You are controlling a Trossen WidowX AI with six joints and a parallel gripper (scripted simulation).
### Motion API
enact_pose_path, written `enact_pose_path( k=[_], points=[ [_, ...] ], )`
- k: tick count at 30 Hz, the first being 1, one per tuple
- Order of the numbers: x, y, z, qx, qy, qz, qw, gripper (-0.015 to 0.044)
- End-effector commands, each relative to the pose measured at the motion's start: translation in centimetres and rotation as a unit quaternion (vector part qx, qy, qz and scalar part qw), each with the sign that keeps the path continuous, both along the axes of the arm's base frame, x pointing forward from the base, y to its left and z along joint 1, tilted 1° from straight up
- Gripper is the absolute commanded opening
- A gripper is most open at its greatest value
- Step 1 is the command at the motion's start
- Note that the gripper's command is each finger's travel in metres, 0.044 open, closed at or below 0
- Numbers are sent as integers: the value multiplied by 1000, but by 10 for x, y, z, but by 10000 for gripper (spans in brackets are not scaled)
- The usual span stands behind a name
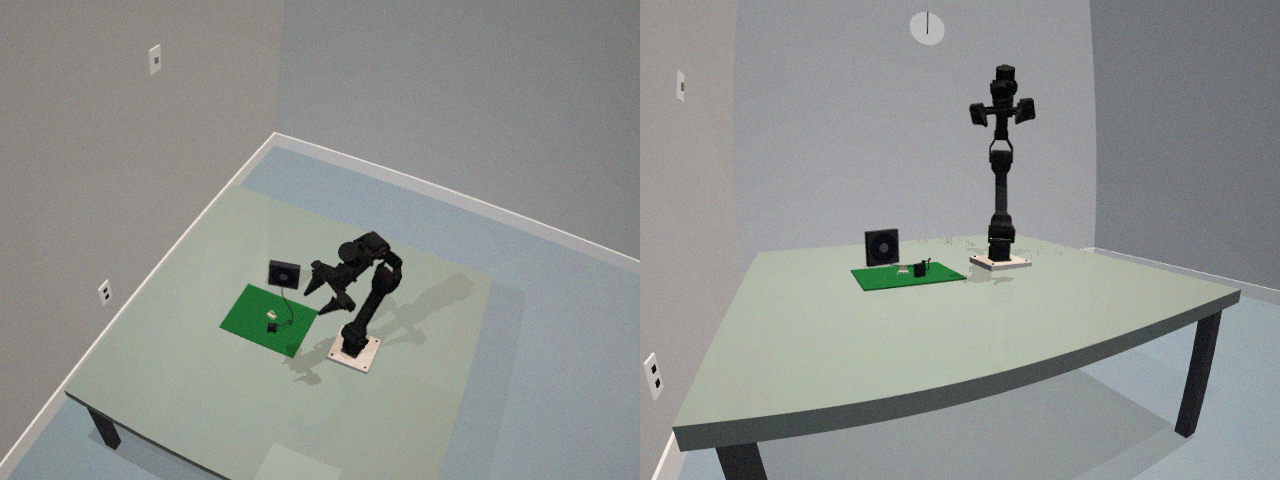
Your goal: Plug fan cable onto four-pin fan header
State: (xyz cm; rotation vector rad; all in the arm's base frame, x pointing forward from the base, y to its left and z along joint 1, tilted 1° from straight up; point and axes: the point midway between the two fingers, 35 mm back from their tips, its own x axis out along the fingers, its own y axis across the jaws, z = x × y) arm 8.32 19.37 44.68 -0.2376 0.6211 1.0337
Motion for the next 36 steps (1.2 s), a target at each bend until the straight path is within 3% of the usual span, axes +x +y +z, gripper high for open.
enact_pose_path(
  k=[1,6,15,22,29,36],
  points=[
    [0,0,0,0,0,0,1000,426],
    [16,7,-12,-27,-3,-21,999,440],
    [107,14,-86,-168,35,-117,978,440],
    [178,-23,-171,-274,146,-184,933,440],
    [217,-89,-252,-329,281,-231,872,440],
    [220,-99,-264,-333,301,-235,862,440]
  ],
)
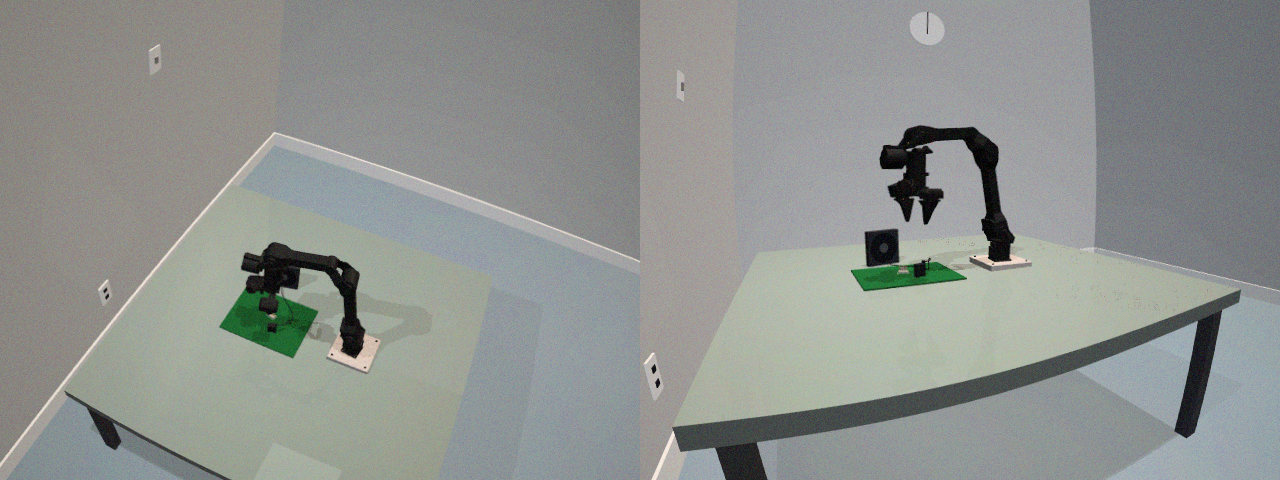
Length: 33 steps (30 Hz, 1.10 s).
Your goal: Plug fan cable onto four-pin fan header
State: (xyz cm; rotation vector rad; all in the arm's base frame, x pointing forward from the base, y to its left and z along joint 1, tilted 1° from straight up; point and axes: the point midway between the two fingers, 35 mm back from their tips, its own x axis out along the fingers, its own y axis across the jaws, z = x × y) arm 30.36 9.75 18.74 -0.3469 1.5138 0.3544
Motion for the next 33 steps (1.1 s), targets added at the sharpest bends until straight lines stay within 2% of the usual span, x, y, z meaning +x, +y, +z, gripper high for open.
enact_pose_path(
  k=[1,10,33],
  points=[
    [0,-2,-9,2,8,1,1000,440],
    [0,-1,-101,2,8,1,1000,440],
    [1,-1,-128,2,8,1,1000,440]
  ],
)
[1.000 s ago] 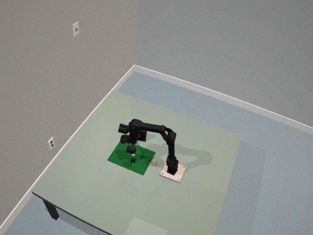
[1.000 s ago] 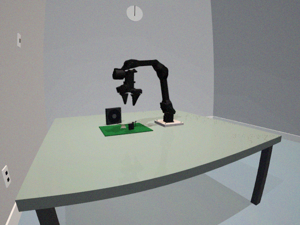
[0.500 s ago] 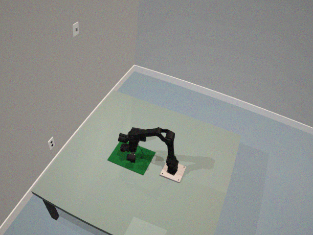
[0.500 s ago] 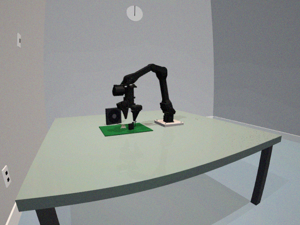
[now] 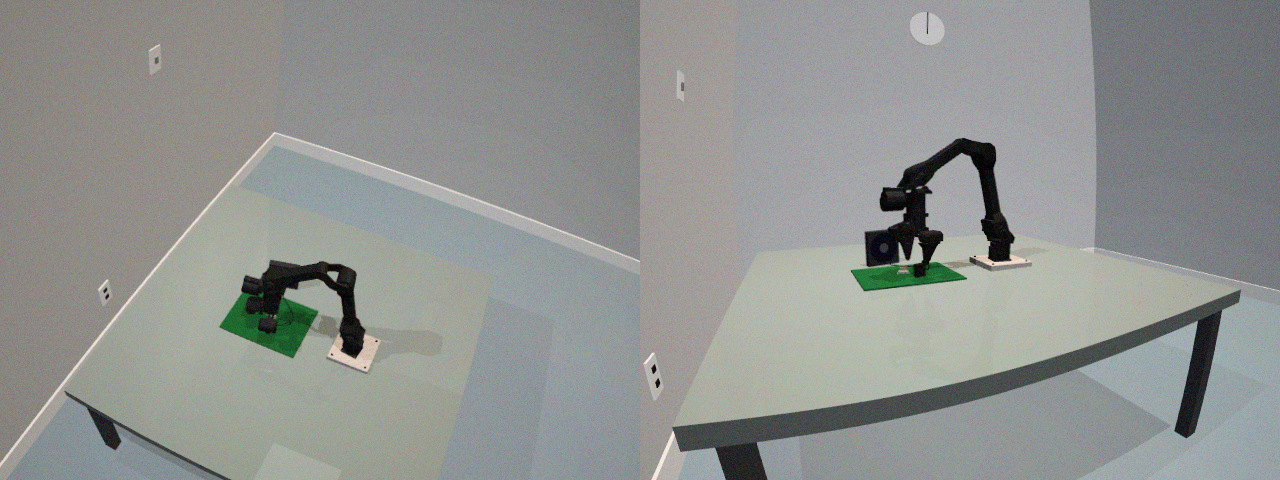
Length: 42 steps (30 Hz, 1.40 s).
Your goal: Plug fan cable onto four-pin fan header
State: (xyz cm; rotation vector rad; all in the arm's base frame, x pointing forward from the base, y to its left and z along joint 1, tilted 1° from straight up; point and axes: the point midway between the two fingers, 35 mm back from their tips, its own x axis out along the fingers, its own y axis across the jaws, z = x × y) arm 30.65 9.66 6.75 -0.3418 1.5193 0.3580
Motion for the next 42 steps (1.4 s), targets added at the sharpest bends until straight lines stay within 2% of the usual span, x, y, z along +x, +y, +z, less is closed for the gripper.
enact_pose_path(
  k=[1,21,37,38,42],
  points=[
    [-2,0,-10,0,5,1,1000,440],
    [-3,0,-33,0,5,1,1000,440],
    [-1,0,-31,-1,2,2,1000,20],
    [-1,0,-31,-1,2,2,1000,0],
    [-1,0,-28,-1,3,2,1000,0]
  ],
)
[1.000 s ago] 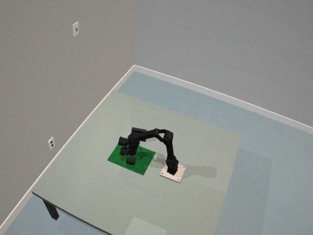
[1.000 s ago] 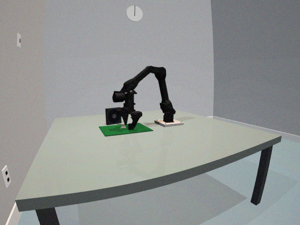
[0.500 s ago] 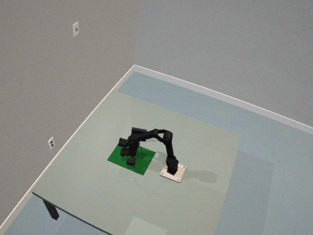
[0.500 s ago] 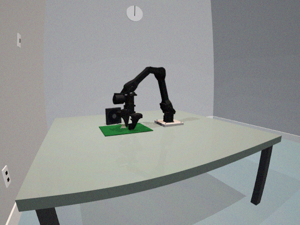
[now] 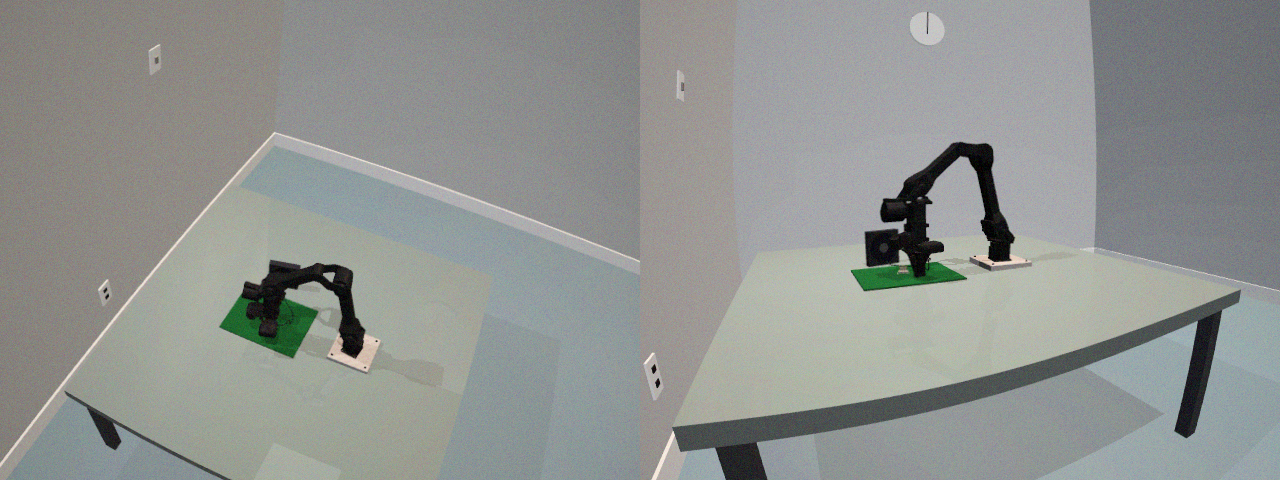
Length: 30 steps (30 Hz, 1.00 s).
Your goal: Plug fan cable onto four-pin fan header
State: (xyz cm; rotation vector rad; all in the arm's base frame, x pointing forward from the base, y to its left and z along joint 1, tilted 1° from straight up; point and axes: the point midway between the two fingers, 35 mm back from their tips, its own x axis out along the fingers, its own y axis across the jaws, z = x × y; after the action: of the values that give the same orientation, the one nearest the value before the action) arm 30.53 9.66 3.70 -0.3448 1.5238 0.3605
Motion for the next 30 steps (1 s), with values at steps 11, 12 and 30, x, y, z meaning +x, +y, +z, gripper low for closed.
enact_pose_path(
  k=[11,12,30],
  points=[
    [1,-1,49,1,2,11,1000,0],
    [1,-2,49,1,2,25,1000,0],
    [11,-16,49,-4,-3,331,944,0]
  ],
)
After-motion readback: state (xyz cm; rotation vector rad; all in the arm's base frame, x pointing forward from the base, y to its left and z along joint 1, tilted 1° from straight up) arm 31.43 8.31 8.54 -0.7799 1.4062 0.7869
